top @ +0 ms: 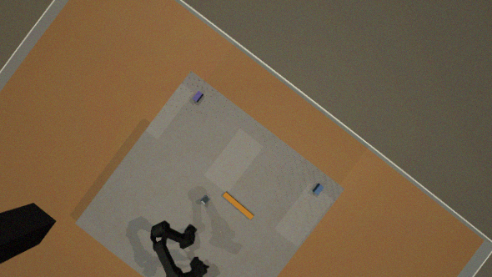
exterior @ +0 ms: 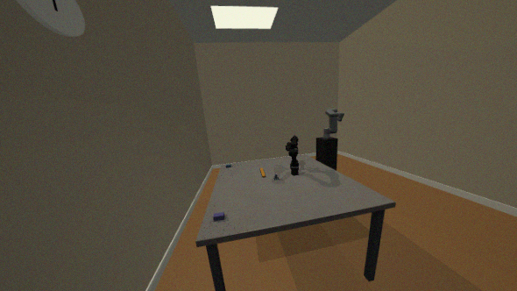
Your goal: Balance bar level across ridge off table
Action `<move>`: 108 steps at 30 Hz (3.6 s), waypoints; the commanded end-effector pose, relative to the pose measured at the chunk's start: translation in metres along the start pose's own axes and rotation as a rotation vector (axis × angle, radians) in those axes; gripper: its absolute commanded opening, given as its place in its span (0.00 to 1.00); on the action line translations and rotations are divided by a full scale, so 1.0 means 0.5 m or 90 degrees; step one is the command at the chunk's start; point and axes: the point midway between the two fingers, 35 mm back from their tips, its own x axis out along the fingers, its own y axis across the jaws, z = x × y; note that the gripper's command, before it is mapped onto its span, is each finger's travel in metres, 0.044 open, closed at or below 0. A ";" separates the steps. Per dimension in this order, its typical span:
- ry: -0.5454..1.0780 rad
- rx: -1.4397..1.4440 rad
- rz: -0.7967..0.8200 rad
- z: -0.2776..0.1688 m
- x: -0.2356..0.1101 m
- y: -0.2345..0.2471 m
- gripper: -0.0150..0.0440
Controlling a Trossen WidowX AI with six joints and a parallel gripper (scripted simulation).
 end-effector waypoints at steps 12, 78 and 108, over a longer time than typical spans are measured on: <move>-0.070 -0.078 0.076 0.064 0.035 -0.027 0.79; -0.265 -0.559 0.367 0.494 0.145 0.065 0.79; -0.297 -0.870 0.444 0.695 0.112 0.252 0.79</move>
